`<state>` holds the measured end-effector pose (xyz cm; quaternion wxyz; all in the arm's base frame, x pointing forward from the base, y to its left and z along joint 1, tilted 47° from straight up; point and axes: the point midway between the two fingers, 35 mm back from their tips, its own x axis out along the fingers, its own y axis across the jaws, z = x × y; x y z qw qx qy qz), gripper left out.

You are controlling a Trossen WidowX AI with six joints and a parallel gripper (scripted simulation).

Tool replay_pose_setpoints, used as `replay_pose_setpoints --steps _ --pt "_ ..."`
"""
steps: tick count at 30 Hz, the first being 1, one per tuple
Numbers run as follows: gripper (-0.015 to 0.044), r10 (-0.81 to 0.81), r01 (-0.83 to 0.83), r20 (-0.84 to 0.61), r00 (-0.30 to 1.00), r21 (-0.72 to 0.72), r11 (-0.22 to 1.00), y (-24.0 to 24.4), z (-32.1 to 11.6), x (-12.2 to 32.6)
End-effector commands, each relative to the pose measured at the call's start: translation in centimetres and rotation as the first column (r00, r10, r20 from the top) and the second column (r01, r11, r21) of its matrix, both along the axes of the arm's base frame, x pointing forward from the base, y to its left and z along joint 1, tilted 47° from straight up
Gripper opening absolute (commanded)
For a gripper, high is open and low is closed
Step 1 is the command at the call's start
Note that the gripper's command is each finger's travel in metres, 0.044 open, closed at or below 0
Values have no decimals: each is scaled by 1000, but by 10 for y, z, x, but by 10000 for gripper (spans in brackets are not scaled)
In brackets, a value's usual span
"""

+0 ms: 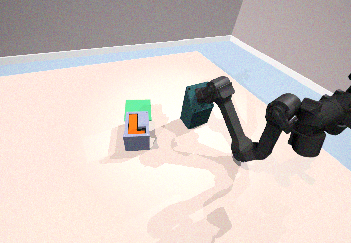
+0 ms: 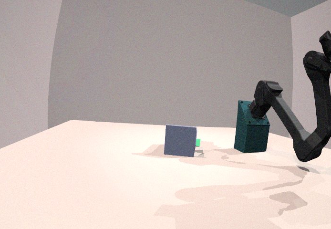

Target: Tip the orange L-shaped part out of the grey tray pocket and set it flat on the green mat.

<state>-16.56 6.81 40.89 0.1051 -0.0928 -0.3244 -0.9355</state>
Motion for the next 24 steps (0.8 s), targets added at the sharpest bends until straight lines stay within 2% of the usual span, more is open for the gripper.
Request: replay_pose_setpoints --steps 1,5,8,9,12,17,20,24 --pt "374 3 -3 -11 1000 9 1000 -3 3 1" --pt "269 40 -33 -144 989 50 998 -30 32 10" --pt "190 104 -58 -270 957 173 983 -73 56 28" --pt "180 139 -76 -316 938 204 976 -84 61 33" --pt "180 271 -142 -420 866 314 939 -134 80 61" --pt "180 540 -261 -531 653 511 819 -218 90 128" --pt "180 689 -310 -536 488 631 711 -260 83 176" --pt "180 848 -346 -471 243 775 529 -304 56 246"
